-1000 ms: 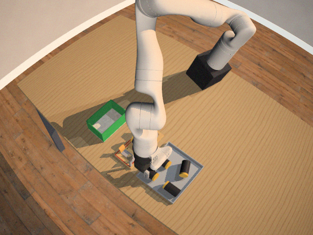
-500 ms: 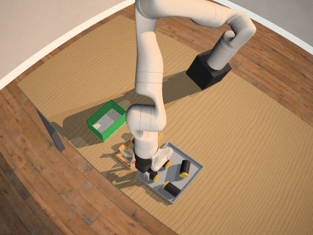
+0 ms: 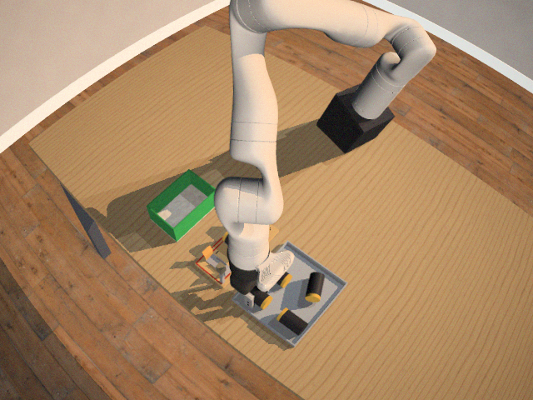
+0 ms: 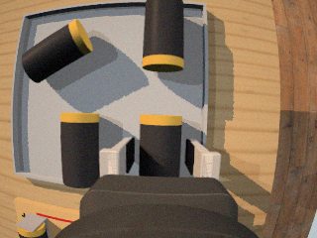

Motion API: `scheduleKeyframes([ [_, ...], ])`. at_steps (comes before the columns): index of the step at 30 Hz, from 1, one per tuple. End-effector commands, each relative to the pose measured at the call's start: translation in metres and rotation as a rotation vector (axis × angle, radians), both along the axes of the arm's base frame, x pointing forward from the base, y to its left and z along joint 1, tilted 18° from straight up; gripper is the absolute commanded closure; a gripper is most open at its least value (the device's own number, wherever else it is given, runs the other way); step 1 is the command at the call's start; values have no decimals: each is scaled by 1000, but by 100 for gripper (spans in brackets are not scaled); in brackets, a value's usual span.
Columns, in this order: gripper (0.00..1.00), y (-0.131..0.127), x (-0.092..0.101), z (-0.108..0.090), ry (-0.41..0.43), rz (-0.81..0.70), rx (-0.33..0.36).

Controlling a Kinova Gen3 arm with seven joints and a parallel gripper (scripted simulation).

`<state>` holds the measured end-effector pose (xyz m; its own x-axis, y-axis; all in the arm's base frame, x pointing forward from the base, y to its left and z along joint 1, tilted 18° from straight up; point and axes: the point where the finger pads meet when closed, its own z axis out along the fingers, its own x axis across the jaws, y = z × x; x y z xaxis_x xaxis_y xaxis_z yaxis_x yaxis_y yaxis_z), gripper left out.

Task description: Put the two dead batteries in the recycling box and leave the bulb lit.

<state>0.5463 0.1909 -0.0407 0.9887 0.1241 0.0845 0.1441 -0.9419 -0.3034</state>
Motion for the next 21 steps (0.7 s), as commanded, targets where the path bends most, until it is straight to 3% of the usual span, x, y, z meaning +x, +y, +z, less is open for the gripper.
scheduleKeyframes([
  [1, 10, 0, 1, 1, -2, -1, 0],
  [9, 10, -2, 1, 7, -2, -1, 0],
  [21, 10, -16, -1, 47, -2, -1, 0],
])
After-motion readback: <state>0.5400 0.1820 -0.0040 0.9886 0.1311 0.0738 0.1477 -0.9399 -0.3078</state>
